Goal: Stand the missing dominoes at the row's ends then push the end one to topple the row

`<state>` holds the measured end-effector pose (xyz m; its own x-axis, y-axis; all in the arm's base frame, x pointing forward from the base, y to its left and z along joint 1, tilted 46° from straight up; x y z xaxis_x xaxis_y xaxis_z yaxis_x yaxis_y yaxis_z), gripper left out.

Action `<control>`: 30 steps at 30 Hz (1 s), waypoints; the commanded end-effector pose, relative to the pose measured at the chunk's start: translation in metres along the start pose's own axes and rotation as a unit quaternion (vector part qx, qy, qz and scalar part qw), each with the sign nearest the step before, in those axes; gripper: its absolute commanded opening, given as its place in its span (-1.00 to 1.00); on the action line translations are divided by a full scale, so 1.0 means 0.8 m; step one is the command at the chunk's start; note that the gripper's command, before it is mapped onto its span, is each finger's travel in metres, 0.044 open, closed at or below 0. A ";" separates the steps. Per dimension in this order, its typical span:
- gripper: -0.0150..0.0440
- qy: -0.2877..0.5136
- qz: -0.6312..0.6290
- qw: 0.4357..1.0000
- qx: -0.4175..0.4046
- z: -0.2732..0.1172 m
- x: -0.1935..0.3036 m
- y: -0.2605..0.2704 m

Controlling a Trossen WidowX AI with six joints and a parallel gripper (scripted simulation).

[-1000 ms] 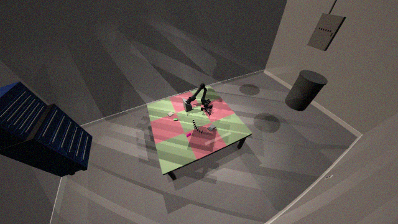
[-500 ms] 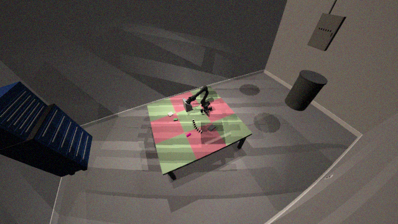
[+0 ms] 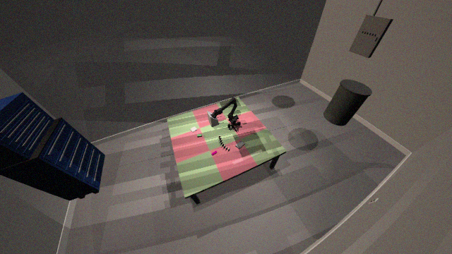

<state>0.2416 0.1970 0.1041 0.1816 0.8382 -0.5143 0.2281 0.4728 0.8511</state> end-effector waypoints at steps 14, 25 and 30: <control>1.00 -0.002 0.003 1.000 0.000 0.000 -0.015 0.005; 1.00 0.027 -0.055 0.998 0.002 0.013 -0.055 0.022; 1.00 0.109 -0.210 0.972 0.000 0.051 -0.044 0.043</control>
<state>0.2640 0.1714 0.1401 -0.0258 0.7035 -0.7103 0.2572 0.6912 0.6753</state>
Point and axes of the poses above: the point midway between the two fingers, 35 mm back from their tips, its own z axis out along the fingers, its own y axis across the jaws, x = y × z, the point moved 4 cm from there along -z, back along the fingers, and after that the axes turned 13 degrees about z, right-handed, at the moved point
